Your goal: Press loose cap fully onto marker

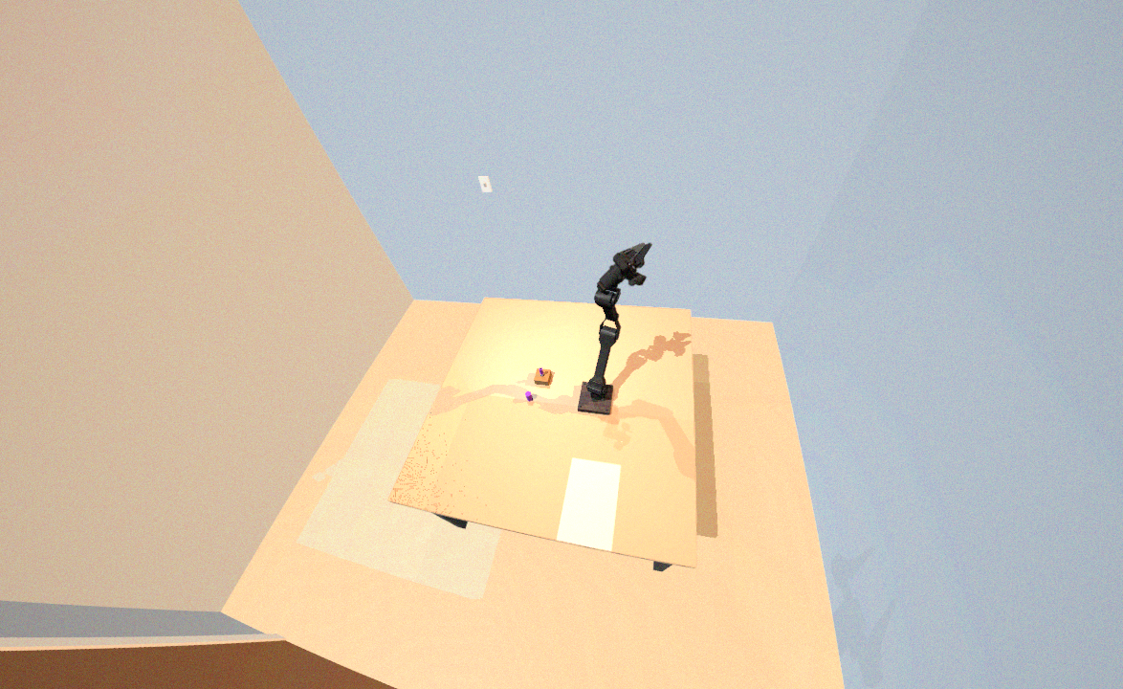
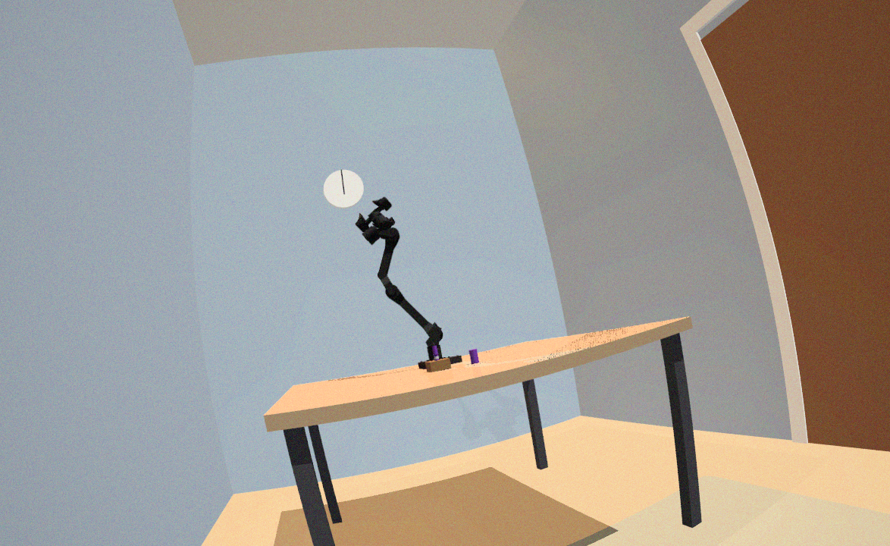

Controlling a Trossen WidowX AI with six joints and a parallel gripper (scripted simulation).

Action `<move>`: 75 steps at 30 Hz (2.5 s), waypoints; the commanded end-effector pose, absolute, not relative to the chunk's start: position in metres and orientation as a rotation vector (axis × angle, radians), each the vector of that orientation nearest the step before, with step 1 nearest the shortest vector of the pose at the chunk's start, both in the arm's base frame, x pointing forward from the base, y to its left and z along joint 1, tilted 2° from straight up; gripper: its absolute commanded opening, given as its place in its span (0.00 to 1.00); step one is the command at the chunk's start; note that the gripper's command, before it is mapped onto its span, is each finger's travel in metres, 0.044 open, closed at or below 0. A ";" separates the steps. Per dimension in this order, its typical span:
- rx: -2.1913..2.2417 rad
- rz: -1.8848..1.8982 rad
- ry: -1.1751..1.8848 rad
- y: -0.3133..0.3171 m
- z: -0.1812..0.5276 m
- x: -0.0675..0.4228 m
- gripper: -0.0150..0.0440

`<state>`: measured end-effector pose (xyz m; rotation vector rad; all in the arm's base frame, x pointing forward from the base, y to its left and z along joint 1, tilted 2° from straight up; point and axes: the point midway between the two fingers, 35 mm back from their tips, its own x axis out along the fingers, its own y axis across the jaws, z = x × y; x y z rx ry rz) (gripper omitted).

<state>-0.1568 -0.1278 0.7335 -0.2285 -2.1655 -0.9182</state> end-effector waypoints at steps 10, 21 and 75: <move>-0.410 -0.434 -2.101 -0.027 0.765 -0.106 0.68; -0.642 0.037 -1.812 0.098 0.765 -0.002 0.68; -0.514 0.487 0.529 0.106 0.320 0.432 0.68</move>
